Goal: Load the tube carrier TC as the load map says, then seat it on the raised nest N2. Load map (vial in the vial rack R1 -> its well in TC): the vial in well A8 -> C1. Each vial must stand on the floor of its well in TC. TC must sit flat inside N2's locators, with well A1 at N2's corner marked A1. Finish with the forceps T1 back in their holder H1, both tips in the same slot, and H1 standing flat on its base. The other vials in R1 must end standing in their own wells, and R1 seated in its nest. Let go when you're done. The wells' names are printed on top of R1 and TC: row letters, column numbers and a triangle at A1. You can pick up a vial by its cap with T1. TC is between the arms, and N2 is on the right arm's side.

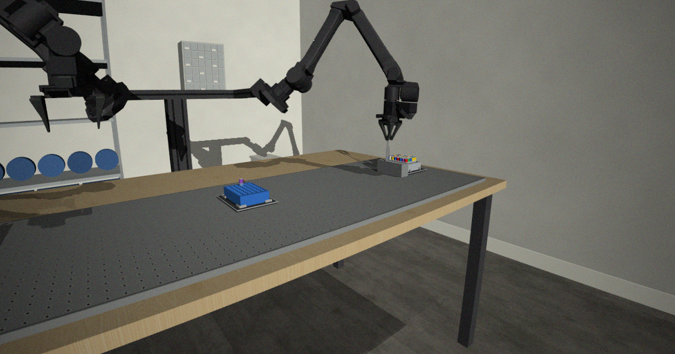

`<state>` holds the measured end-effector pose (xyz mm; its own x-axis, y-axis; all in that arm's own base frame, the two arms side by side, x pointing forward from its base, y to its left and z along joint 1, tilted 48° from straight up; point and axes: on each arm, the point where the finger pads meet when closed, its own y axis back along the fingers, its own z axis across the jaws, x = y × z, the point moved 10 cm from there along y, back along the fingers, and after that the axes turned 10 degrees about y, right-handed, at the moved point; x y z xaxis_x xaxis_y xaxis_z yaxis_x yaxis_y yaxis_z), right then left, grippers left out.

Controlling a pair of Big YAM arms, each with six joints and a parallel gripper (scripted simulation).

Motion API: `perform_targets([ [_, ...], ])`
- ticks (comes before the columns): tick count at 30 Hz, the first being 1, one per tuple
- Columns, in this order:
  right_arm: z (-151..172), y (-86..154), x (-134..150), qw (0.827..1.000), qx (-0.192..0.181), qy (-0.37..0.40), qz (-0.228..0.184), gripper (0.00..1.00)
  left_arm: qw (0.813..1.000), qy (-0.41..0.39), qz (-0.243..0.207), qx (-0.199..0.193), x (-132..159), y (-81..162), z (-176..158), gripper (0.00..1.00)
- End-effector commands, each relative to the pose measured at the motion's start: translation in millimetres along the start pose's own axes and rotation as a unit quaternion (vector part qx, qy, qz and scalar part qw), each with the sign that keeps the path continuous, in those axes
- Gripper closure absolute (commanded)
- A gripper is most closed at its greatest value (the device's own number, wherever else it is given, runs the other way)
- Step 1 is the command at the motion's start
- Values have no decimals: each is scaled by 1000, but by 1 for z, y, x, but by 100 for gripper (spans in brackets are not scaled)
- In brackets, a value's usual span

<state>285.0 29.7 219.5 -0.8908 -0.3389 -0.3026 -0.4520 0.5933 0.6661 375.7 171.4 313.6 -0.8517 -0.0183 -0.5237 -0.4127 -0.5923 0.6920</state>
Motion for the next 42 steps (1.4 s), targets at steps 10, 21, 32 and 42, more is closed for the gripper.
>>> perform_targets([
  [10,-4,4,-6,1000,1,-9,-6,0,1000,10,-23,-3,-14,39,6,76],
  [21,-4,4,-6,1000,1,-9,-6,0,1000,11,-26,-3,-13,56,7,76],
  [32,-4,4,-6,1000,1,-9,-6,0,999,10,-40,-2,16,54,-17,76],
  [42,-4,4,-6,1000,1,-9,-6,0,999,8,-34,0,43,63,-48,76],
])
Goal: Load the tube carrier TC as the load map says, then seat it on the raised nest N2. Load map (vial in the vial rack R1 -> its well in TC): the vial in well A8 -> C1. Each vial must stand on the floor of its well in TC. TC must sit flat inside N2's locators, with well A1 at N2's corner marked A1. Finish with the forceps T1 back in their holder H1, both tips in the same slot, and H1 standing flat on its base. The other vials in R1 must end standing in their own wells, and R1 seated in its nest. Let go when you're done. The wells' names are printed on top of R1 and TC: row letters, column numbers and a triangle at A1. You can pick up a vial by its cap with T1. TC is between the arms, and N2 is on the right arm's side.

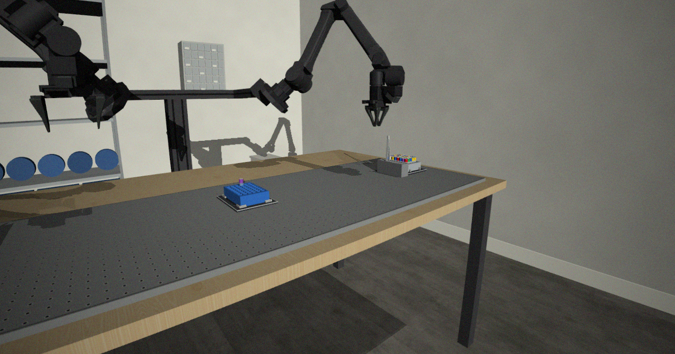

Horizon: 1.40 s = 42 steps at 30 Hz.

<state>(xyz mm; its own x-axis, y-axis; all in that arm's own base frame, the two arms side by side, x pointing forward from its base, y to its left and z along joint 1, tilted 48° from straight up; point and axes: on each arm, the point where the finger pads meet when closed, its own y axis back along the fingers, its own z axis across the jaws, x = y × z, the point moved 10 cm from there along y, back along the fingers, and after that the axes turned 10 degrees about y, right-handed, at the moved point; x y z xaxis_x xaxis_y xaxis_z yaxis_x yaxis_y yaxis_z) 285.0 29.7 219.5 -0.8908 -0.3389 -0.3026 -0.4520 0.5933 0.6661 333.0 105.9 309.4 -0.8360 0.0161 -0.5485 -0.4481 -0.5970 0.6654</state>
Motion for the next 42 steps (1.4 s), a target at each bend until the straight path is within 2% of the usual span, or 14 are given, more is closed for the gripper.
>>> perform_targets([
  [1,-4,4,-6,1000,1,-9,-6,0,1000,12,-11,3,5,11,-10,76],
  [42,-4,4,-6,1000,1,-9,-6,0,1000,-1,5,2,91,43,-118,76],
])
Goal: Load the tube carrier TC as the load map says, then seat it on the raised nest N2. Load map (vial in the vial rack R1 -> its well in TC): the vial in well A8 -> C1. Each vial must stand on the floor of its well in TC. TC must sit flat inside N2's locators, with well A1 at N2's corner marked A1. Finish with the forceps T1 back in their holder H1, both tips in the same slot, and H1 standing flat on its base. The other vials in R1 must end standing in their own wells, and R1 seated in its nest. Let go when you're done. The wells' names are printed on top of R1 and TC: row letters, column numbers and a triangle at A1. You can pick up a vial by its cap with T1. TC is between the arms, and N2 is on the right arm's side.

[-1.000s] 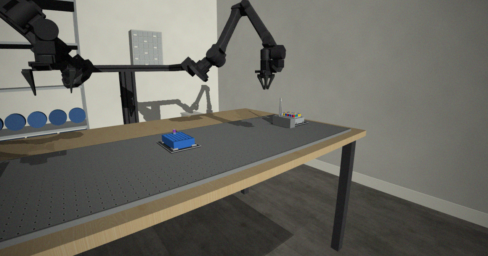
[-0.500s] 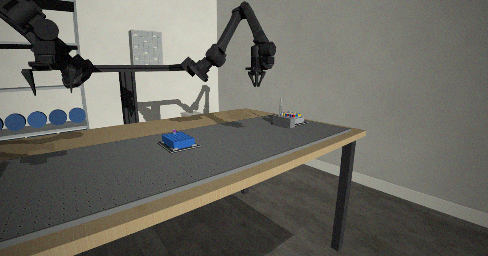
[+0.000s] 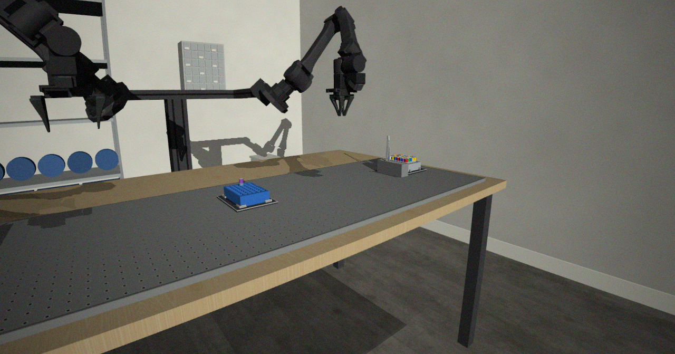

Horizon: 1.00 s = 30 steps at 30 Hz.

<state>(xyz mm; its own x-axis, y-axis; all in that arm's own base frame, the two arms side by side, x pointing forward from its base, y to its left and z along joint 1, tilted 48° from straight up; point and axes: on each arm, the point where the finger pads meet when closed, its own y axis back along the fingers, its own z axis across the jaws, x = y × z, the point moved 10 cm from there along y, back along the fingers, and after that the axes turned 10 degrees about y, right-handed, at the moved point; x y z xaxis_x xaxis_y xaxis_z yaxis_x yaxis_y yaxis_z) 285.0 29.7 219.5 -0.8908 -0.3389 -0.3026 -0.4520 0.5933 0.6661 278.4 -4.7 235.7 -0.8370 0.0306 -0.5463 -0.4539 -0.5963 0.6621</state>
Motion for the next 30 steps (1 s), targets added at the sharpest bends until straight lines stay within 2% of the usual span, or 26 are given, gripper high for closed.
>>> perform_targets([
  [1,-4,4,-6,1000,1,-9,-6,0,1000,6,8,2,7,1,-9,76],
  [4,-4,4,-6,1000,1,-9,-6,0,1000,20,-4,3,-3,5,-2,76],
  [14,-4,4,-6,1000,1,-9,-6,0,1000,20,-4,3,-3,5,-2,76],
  [20,25,-7,-12,1000,-1,-7,-7,0,1000,20,-4,3,-3,5,-2,76],
  [30,53,-17,-32,1000,-1,-16,-16,0,1000,20,-4,3,-3,5,-2,76],
])
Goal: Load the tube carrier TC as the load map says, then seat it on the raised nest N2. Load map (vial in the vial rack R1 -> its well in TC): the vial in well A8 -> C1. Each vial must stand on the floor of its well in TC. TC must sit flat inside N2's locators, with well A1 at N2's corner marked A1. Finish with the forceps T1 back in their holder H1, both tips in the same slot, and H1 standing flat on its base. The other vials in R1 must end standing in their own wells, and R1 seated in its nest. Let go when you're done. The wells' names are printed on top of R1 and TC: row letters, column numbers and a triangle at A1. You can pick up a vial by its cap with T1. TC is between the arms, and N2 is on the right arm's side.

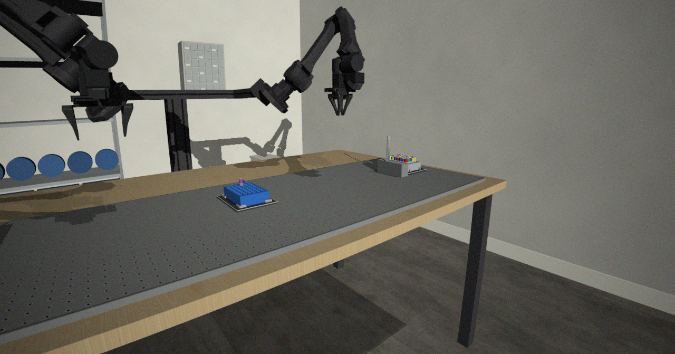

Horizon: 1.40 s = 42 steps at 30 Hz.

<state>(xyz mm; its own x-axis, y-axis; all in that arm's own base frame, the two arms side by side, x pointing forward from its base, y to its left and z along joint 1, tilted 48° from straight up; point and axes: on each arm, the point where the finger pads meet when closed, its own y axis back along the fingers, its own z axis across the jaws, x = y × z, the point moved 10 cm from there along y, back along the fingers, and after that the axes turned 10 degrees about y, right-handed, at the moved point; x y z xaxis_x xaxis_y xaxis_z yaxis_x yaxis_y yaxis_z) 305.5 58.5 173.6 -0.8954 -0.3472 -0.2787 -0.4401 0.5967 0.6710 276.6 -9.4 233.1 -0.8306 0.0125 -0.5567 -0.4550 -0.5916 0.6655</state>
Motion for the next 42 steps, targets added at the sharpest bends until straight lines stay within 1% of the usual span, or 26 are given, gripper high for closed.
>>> perform_targets([
  [1,2,6,-18,999,0,-27,-22,0,1000,9,-5,0,-6,3,2,76],
  [16,57,-18,-35,999,-1,-25,-21,0,1000,9,-5,0,-6,3,2,76],
  [19,59,-21,-36,999,0,-27,-19,0,1000,9,-5,0,-6,3,2,76],
  [33,112,-41,-52,1000,-2,-23,-21,0,1000,9,-5,0,-6,3,2,76],
  [35,112,-41,-52,1000,-2,-23,-21,0,1000,9,-5,0,-6,3,2,76],
  [36,113,-45,-53,1000,-1,-26,-18,0,1000,9,-5,0,-6,3,2,76],
  [42,137,-52,-60,1000,-3,-22,-20,0,1000,9,-5,0,-6,3,2,76],
])
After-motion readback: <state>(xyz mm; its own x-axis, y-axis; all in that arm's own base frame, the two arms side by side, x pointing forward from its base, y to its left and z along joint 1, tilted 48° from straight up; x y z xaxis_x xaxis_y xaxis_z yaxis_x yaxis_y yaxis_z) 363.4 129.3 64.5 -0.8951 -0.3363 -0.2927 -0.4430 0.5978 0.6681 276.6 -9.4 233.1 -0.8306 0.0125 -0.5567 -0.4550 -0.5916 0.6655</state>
